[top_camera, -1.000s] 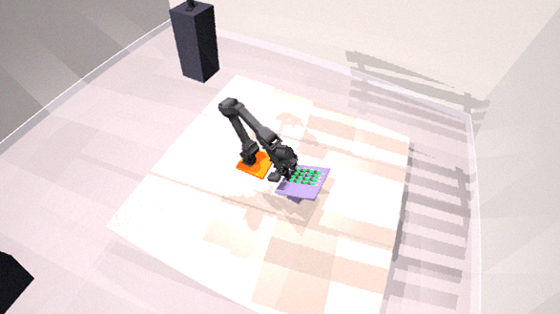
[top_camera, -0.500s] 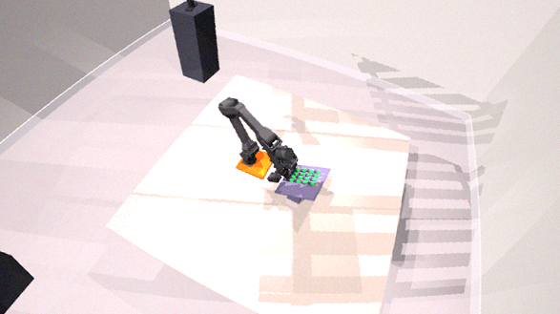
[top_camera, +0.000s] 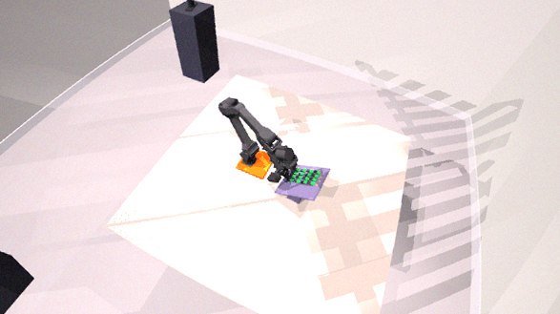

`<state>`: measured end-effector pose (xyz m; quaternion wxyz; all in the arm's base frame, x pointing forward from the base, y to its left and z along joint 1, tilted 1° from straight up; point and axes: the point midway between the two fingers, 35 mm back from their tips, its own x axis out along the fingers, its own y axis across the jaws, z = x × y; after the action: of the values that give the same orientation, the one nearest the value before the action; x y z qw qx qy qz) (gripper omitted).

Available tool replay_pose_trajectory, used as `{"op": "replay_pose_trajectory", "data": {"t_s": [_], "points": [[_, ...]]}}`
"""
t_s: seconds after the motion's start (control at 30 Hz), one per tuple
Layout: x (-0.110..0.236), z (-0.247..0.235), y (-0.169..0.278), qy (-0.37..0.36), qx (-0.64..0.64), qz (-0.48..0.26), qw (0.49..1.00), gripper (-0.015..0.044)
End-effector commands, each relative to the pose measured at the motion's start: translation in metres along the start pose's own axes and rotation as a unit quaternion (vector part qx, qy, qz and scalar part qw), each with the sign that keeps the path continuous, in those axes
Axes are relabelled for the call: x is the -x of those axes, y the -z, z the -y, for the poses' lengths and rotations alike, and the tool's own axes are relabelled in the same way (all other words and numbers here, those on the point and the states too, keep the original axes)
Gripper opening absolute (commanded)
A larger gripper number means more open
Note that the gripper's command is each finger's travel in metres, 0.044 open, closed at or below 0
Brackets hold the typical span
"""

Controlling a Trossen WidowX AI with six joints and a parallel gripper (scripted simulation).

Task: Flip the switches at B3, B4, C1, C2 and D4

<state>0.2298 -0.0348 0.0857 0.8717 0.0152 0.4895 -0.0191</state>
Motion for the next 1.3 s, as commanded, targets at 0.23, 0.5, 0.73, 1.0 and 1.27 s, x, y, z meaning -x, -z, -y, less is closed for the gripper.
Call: {"op": "replay_pose_trajectory", "data": {"t_s": [0.23,0.5,0.73,1.0,1.27], "points": [[-0.0016,0.0004,0.0004,0.001,-0.001,0.000,1.000,0.0000],[-0.0026,0.0004,0.0004,0.001,-0.001,0.000,1.000,0.0000],[-0.0036,0.0004,0.0004,0.001,-0.001,0.000,1.000,0.0000],[-0.0047,0.0004,0.0004,0.001,-0.001,0.000,1.000,0.0000],[-0.0057,0.0004,0.0005,0.001,-0.001,0.000,1.000,0.0000]]}}
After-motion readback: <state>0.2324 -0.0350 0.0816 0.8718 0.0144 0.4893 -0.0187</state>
